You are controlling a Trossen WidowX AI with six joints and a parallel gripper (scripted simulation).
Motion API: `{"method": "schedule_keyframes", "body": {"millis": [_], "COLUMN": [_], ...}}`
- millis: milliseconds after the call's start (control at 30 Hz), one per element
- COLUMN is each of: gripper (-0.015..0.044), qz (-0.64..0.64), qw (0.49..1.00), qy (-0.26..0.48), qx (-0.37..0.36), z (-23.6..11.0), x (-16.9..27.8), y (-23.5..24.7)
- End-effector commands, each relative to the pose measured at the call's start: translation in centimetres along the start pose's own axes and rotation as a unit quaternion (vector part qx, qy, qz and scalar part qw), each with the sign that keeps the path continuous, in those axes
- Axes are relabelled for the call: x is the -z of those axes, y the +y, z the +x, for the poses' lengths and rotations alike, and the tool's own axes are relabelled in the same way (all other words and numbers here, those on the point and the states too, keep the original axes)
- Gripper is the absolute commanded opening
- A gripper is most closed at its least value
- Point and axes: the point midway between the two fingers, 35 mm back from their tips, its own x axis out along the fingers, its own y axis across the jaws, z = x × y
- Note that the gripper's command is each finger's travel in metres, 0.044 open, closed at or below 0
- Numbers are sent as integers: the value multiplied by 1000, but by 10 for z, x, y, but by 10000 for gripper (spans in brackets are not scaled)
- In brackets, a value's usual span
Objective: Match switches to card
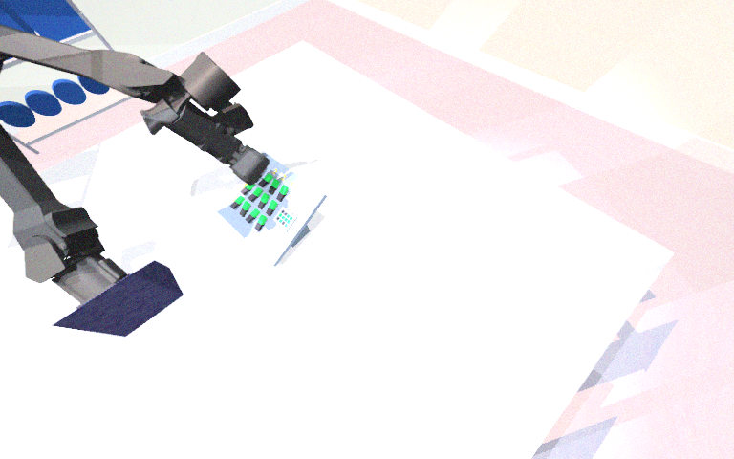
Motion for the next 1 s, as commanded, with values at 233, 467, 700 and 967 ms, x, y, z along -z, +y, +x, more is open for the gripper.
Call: {"method": "schedule_keyframes", "body": {"millis": [233,467,700,967], "gripper": [0,0,0,0], "qz": [2,2,2,2], "qw": [1000,1000,1000,1000], "qy": [1,1,1,1], "qx": [1,1,1,1], "z": [2,3,4,5], "x": [0,0,0,0], "y": [-1,-1,-1,-1]}}
